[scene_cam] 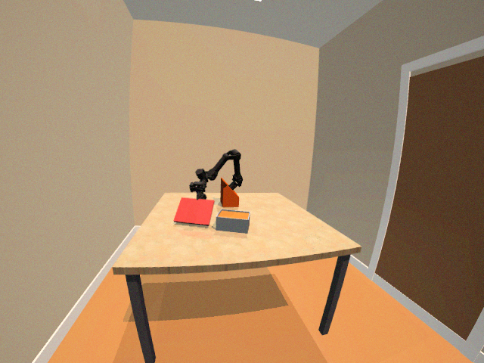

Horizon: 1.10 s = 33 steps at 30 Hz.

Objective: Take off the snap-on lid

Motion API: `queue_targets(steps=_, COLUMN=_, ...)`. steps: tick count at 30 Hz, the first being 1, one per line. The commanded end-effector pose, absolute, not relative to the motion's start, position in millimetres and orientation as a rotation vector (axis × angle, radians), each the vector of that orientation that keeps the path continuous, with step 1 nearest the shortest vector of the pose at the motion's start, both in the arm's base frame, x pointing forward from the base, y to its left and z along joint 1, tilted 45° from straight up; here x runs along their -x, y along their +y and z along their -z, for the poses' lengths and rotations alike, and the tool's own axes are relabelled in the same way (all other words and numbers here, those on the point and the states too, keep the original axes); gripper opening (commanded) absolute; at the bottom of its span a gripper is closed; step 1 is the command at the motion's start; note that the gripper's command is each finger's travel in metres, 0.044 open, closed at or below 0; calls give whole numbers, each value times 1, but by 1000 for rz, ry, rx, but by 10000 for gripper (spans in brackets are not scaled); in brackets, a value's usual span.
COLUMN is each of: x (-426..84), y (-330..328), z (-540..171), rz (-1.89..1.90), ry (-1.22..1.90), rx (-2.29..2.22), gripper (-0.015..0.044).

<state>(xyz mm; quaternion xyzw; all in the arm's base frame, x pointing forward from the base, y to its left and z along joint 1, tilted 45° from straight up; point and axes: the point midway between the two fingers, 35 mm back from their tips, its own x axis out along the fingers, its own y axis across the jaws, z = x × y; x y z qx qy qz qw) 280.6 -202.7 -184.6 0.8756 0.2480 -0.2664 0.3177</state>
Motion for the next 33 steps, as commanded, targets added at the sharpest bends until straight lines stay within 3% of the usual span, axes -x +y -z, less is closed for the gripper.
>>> queue_targets(steps=1, x=-280, y=-201, z=187, rz=707, ry=647, rx=-2306, gripper=0)
queue_targets(steps=33, x=-281, y=-182, z=206, rz=706, ry=647, rx=-2307, gripper=0)
